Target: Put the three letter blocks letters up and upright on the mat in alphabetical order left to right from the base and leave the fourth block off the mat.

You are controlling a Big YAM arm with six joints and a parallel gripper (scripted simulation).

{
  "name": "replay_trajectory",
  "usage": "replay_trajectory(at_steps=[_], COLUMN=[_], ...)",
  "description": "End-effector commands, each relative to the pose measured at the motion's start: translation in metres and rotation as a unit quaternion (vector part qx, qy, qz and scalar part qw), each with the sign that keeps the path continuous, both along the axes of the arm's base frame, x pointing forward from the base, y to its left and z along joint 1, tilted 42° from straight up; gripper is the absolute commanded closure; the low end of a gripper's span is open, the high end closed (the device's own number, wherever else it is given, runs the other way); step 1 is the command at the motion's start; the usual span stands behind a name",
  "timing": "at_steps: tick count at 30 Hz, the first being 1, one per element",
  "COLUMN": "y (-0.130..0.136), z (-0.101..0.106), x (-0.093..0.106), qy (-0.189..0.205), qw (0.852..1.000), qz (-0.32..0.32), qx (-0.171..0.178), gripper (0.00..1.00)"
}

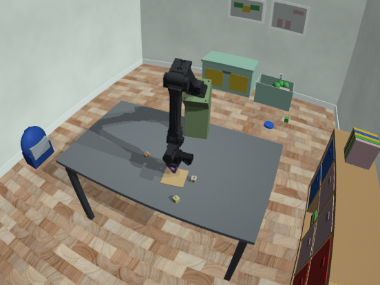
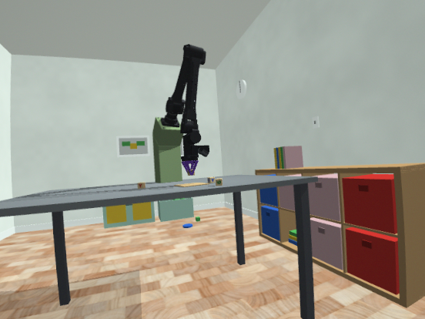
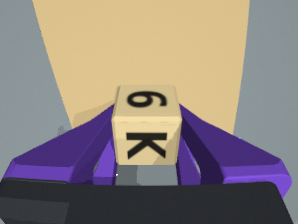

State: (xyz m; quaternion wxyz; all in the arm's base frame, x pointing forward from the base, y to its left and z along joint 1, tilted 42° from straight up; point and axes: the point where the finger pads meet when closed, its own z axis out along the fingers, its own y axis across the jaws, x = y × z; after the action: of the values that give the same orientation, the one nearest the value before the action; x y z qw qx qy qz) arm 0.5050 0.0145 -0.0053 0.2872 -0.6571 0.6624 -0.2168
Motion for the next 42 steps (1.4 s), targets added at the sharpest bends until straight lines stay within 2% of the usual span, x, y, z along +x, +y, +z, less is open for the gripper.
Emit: replay_trajectory(at_steps=[1, 8, 10, 11, 13, 15, 42], y=[0.007, 0.009, 0.009, 0.004, 0.004, 0.005, 0.003], z=[-0.012, -0.029, -0.029, -0.018, -0.031, -0.033, -0.032], x=[0.012, 0.027, 0.027, 0.032, 0.029, 0.028, 0.026], qy=[-0.002, -0.002, -0.002, -0.014, -0.002, 0.001, 0.002], qw=[1.000, 1.000, 1.000, 1.000, 1.000, 1.000, 1.000], qz=[0.001, 0.001, 0.001, -0.003, -0.003, -0.003, -0.003], qx=[0.004, 0.004, 0.004, 0.004, 0.004, 0.004, 0.004], gripper=[0.74, 0.74, 0.74, 0.74, 0.74, 0.74, 0.74])
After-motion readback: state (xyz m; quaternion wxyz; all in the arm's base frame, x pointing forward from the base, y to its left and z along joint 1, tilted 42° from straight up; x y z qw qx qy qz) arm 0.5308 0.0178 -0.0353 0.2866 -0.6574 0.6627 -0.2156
